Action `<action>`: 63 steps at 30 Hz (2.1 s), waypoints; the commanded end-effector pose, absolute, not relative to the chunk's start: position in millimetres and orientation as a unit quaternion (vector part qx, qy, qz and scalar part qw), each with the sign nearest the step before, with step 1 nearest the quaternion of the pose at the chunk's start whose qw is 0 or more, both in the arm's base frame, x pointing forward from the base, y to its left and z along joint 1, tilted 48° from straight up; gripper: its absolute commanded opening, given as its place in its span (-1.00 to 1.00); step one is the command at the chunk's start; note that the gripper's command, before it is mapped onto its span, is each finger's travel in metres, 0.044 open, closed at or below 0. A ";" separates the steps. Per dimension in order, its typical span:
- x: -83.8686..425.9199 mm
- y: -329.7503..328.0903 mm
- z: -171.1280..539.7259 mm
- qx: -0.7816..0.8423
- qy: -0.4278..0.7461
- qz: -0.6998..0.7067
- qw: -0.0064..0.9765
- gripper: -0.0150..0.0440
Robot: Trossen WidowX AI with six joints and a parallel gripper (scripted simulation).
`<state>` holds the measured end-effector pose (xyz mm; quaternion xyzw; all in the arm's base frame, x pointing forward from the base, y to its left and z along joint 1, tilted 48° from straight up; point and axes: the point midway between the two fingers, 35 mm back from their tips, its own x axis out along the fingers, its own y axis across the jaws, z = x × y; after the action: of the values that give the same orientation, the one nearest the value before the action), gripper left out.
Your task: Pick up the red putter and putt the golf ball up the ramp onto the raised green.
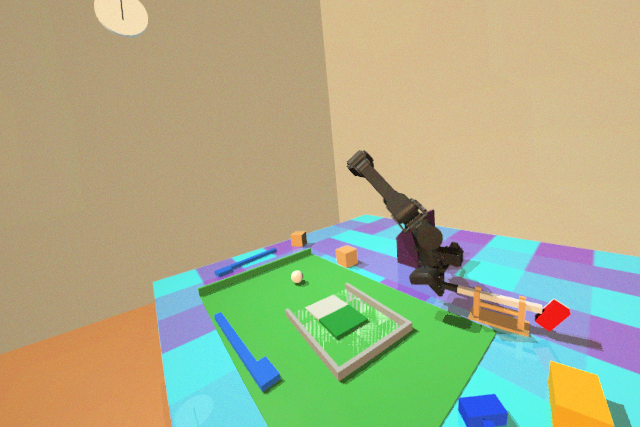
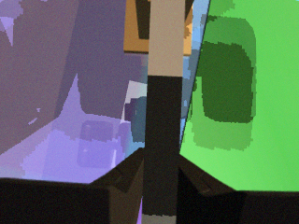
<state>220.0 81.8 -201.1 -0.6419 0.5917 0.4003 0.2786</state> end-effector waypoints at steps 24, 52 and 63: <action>223.2 149.8 -133.1 -0.640 0.593 0.393 0.289 -0.49; 293.9 58.3 10.1 -0.524 0.666 0.164 0.505 -0.49; 296.5 3.2 68.6 -0.462 0.675 0.041 0.574 -0.49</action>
<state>297.9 17.1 52.0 -0.4800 0.6761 0.0746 0.5540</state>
